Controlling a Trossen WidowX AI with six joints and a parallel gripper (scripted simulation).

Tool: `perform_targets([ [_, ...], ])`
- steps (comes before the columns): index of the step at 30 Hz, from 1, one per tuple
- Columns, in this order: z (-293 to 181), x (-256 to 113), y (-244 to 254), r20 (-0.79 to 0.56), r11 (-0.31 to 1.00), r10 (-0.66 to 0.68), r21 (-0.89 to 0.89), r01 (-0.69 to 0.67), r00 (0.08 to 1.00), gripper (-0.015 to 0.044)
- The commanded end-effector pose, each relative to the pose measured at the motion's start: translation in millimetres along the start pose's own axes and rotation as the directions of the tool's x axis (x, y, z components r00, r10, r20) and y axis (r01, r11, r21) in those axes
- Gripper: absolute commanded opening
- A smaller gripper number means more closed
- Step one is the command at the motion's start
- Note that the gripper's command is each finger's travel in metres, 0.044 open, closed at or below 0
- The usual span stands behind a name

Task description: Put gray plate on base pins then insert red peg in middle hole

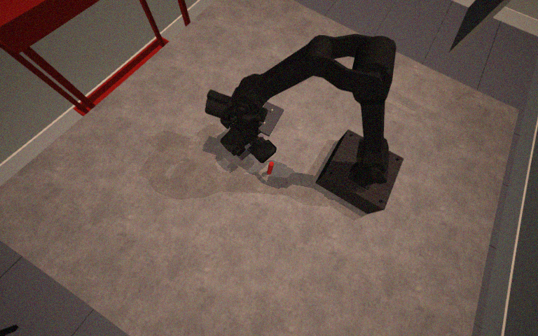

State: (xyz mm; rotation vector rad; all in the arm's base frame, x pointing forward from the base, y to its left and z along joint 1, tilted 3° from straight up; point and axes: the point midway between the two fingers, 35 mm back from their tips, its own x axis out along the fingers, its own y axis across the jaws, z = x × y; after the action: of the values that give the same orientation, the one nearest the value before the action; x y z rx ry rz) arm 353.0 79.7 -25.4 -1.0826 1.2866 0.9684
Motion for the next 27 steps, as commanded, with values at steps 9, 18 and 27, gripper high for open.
perform_targets([
  [9,3,-25,-6,0.027,0.999,-0.013,0.035,0.012,1.0,0.0],
  [18,3,-52,-11,0.021,1.0,-0.01,0.027,0.01,1.0,0.0],
  [27,1,-80,-13,0.015,1.0,-0.007,0.022,0.007,1.0,0.0],
])
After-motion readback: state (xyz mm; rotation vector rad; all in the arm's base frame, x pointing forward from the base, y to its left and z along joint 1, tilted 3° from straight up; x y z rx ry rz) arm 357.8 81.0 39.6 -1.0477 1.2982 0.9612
